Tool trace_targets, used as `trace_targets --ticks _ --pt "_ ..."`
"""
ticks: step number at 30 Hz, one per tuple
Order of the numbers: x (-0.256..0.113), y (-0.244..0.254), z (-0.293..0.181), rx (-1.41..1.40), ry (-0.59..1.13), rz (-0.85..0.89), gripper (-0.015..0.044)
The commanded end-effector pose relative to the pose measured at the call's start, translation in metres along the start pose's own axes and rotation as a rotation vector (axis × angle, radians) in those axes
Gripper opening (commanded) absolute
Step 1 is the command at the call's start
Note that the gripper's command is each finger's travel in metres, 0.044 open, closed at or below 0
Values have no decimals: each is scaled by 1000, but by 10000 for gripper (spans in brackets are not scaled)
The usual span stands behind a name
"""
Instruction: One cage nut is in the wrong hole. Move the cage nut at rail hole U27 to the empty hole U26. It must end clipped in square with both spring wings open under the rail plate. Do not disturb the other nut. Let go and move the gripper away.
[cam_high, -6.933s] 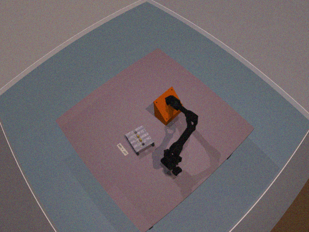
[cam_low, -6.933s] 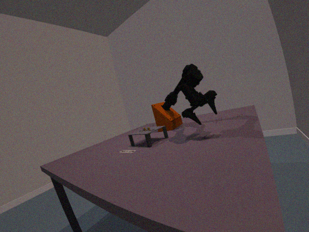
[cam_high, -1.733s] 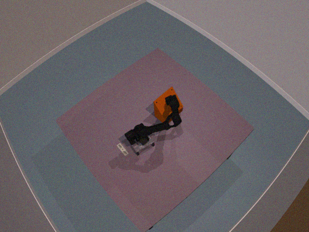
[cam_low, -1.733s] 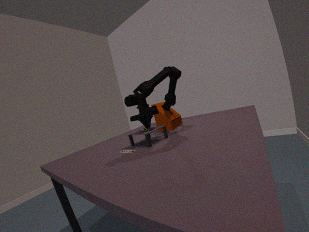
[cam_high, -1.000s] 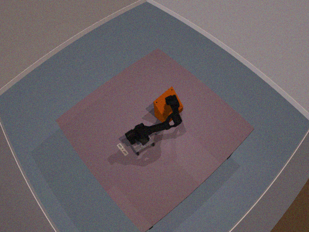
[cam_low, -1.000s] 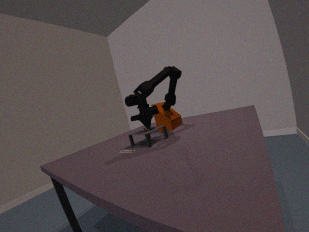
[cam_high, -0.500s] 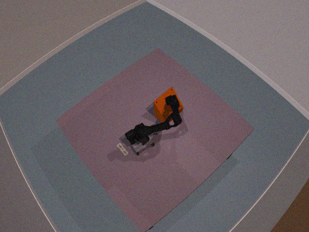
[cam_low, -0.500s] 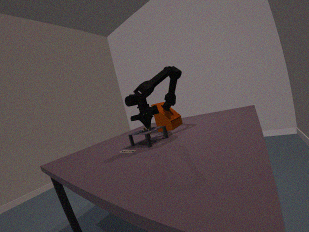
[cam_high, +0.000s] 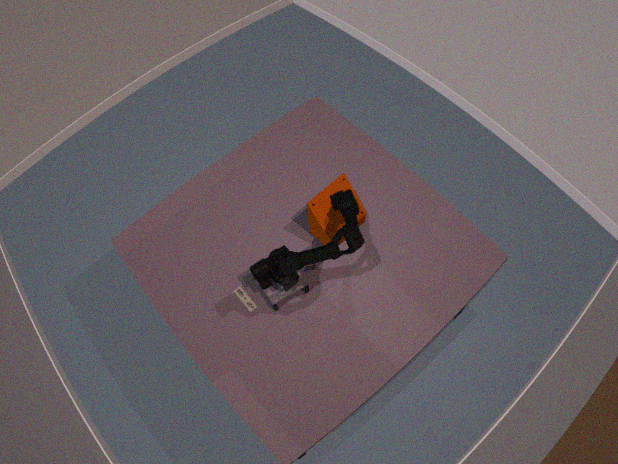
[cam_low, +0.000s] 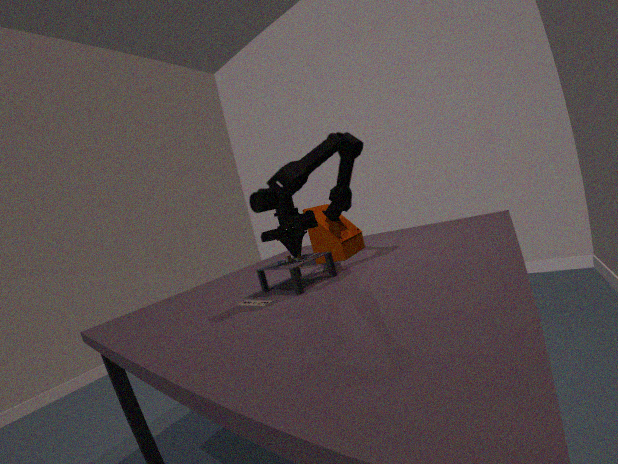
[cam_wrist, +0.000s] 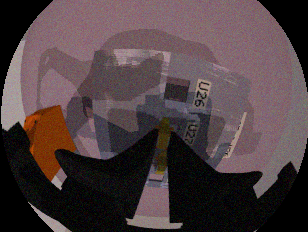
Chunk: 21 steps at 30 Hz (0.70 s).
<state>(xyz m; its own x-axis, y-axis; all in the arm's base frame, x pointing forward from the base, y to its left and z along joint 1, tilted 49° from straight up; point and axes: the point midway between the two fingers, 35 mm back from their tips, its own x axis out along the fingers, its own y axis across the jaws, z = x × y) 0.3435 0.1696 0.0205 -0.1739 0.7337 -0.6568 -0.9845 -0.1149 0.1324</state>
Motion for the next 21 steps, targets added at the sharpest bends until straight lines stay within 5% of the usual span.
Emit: trace_targets --ticks 1,21 --pt "-1 0 0 0 1 -1 26" --pt "-1 1 1 0 1 -25 26"
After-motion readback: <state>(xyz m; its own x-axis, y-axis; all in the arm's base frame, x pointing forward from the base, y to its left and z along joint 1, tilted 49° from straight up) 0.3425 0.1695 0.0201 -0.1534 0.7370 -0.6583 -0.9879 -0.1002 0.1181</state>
